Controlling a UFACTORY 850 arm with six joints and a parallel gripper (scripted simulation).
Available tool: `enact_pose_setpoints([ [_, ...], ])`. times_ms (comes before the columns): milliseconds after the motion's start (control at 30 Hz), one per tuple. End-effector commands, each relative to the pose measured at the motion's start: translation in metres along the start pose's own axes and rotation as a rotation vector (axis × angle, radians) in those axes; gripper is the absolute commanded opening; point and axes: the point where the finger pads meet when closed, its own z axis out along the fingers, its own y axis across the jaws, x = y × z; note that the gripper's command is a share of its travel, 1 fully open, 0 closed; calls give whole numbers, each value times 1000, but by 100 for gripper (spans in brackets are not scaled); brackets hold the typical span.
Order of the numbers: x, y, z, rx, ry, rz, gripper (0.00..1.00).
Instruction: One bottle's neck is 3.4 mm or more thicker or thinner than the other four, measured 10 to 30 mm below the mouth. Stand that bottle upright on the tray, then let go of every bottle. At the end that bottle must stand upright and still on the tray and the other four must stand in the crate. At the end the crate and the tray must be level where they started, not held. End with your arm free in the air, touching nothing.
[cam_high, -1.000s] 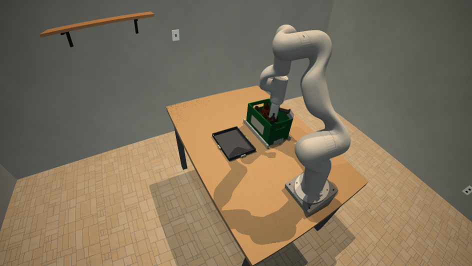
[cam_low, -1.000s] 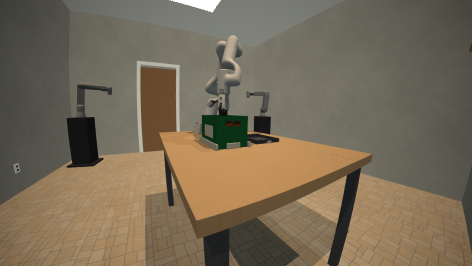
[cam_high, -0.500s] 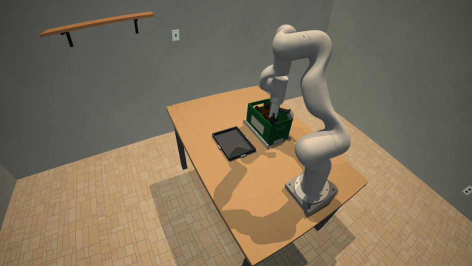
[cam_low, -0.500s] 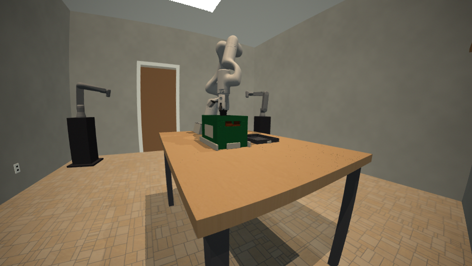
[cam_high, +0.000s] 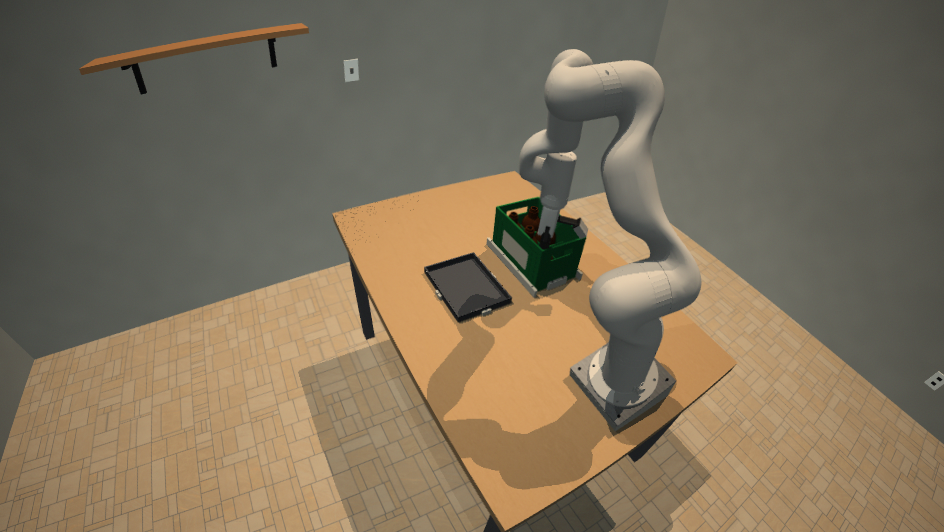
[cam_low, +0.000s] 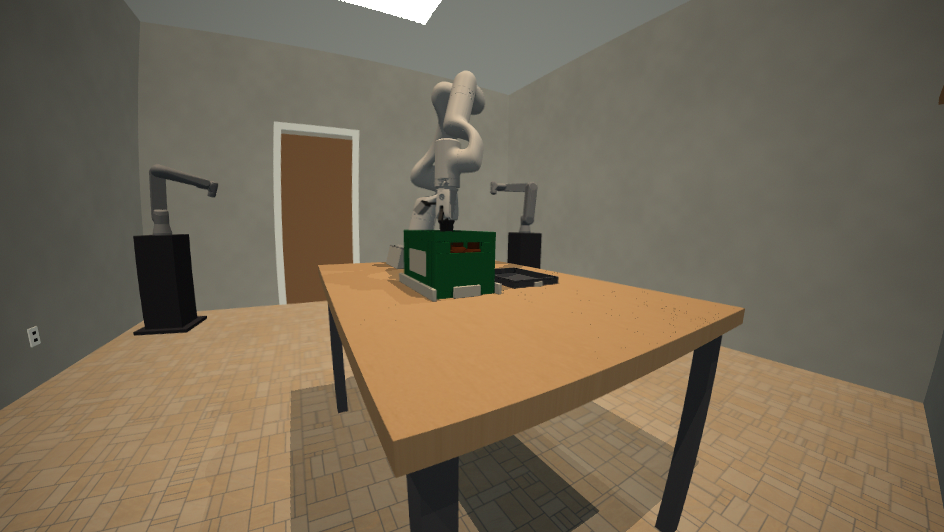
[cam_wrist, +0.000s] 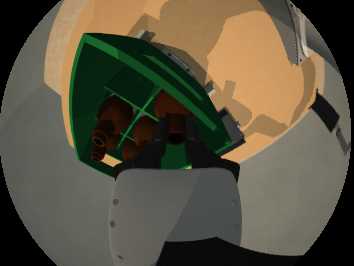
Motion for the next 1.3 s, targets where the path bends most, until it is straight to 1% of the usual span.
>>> enact_pose_setpoints([
  [0, 0, -1, -1, 2, -1, 0, 0],
  [767, 0, -1, -1, 2, -1, 0, 0],
  [1267, -1, 0, -8, 2, -1, 0, 0],
])
